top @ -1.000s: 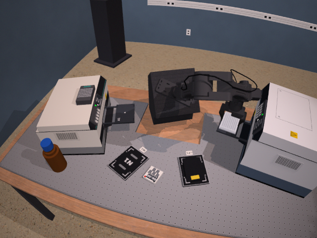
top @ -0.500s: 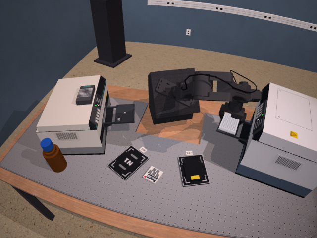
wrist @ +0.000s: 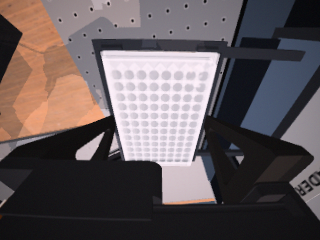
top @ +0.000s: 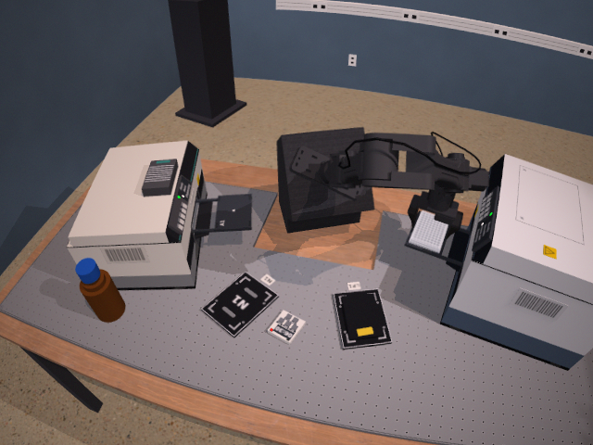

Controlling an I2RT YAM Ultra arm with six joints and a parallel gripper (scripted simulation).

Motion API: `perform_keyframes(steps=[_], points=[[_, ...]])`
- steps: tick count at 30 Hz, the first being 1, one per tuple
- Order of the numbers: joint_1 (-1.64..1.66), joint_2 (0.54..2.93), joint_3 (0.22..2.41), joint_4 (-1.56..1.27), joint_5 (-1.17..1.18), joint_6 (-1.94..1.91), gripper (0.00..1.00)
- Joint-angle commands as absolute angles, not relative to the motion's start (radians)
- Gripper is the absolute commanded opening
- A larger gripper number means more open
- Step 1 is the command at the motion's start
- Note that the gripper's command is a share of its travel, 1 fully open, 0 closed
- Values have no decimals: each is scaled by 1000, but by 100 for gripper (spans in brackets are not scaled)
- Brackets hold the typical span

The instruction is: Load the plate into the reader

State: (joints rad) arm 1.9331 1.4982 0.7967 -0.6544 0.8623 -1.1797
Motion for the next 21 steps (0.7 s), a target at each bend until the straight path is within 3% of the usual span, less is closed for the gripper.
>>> perform_keyframes(steps=[1, 21], points=[[1939, 1494, 797, -652, 858, -1186, 100], [1960, 1471, 825, -687, 855, -1164, 100]])
